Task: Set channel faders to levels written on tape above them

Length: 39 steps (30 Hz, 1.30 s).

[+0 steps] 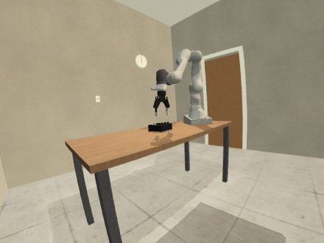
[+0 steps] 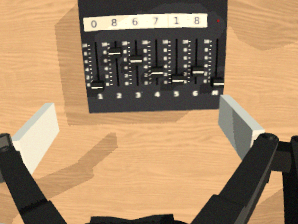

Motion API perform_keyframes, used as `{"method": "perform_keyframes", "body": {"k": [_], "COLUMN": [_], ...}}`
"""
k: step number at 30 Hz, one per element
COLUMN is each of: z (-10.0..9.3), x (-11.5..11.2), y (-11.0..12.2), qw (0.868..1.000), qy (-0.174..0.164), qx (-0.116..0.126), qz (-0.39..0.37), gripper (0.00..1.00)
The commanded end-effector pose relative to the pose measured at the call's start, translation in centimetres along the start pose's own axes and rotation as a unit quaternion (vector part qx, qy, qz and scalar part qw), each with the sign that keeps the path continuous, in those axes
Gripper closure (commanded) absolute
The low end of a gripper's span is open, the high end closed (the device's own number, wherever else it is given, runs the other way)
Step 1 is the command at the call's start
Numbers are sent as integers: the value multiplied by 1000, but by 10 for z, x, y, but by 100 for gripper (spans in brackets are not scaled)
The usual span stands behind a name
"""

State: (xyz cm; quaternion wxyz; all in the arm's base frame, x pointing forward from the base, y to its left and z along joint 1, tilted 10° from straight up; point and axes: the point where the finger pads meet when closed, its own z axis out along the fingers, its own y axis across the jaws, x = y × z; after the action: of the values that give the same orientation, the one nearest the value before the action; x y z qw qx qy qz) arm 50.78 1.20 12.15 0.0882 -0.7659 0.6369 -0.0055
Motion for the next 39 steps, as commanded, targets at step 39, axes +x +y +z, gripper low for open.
{"method": "perform_keyframes", "body": {"k": [39], "z": [-53], "x": [44], "y": [18], "qw": [821], "qy": [-18], "qx": [13], "qz": [571], "gripper": [0]}}
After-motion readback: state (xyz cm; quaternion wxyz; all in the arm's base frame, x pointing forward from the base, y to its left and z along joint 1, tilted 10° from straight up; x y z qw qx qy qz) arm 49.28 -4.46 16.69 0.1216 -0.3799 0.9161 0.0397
